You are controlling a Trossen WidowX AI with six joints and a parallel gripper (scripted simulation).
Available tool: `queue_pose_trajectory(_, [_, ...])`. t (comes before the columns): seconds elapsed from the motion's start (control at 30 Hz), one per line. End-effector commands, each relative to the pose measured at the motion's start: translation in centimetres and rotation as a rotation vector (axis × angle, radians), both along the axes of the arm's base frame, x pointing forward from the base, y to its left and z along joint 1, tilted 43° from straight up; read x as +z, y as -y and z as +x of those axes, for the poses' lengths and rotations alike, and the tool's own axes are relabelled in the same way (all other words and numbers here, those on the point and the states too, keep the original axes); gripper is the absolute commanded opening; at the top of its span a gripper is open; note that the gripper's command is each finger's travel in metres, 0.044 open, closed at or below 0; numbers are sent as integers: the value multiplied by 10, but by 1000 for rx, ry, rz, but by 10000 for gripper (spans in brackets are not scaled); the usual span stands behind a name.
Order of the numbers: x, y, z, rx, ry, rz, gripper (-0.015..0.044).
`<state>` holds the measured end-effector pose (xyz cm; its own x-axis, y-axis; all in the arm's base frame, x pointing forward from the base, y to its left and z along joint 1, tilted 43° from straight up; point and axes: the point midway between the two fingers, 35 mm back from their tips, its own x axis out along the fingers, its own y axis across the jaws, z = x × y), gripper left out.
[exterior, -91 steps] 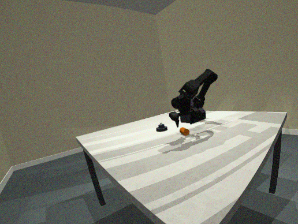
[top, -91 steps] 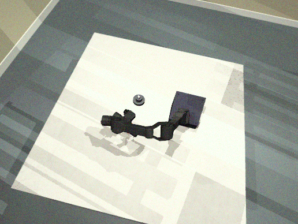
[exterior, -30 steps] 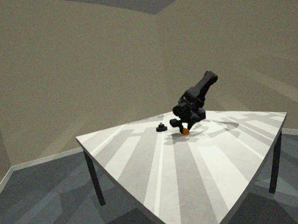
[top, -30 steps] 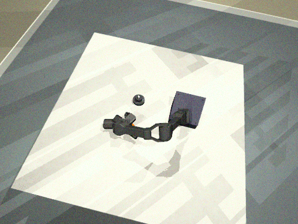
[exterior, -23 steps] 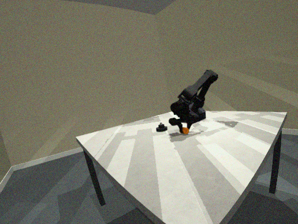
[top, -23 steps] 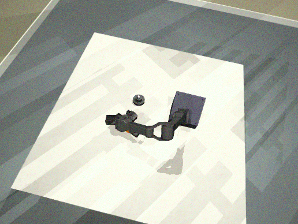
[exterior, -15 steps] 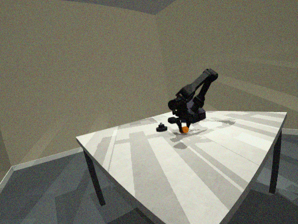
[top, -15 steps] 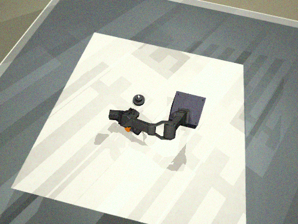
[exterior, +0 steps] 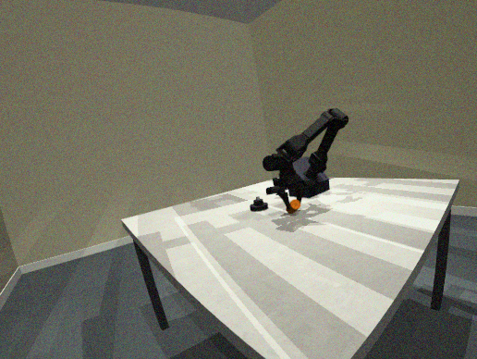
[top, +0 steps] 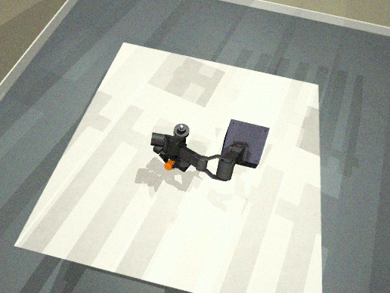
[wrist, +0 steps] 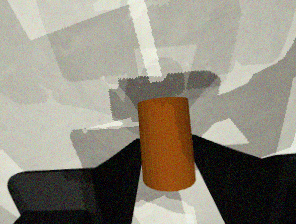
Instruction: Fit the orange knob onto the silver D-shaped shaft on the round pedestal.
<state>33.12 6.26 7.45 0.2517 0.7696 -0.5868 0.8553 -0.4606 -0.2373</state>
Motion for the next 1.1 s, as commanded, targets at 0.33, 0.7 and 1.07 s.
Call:
queue_pose_trajectory(0.33, [-8,10,-8,-53,109,195,179])
queue_pose_trajectory(0.7, [-16,16,-13,-91,181,330,179])
queue_pose_trajectory(1.07, [-23,19,-17,-123,241,444,179])
